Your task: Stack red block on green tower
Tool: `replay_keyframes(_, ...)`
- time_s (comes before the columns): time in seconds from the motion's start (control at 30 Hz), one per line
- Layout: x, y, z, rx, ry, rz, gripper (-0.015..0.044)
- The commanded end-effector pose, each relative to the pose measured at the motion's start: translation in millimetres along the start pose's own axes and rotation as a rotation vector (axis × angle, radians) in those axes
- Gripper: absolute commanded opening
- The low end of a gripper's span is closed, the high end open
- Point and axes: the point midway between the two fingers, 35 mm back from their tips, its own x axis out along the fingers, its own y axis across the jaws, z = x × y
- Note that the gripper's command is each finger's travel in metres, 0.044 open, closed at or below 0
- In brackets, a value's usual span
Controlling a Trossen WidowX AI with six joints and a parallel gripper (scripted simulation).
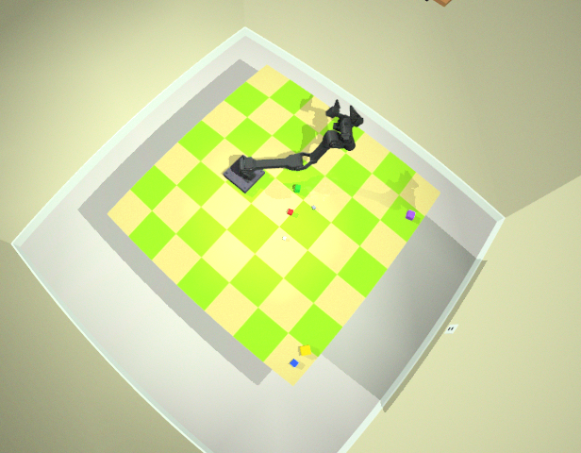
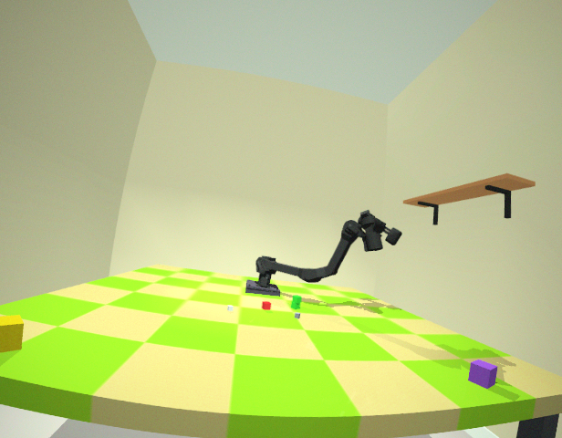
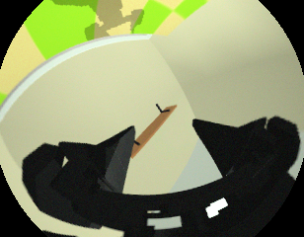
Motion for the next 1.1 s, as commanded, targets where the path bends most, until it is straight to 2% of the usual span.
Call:
replay_keyframes(0.0,-0.4,-1.1,-1.7,-0.004,0.005,0.004,0.0426)
replay_keyframes(0.1,0.3,-22.8,-25.4,-0.087,0.071,0.040,0.0440)
replay_keyframes(0.3,38.2,-98.4,-55.3,-0.352,0.136,-0.048,0.0440)
replay_keyframes(0.4,43.9,-99.8,-62.1,-0.429,0.175,-0.027,0.0440)
replay_keyframes(0.63,71.1,-219.2,-88.9,-0.745,0.330,-0.176,0.0440)
replay_keyframes(0.73,63.4,-247.0,-97.9,-0.860,0.437,-0.167,0.0440)
replay_keyframes(0.97,46.9,-368.6,-104.4,-1.097,0.675,-0.329,0.0440)
replay_keyframes(1.07,34.6,-404.4,-103.8,-1.130,0.808,-0.381,0.0440)
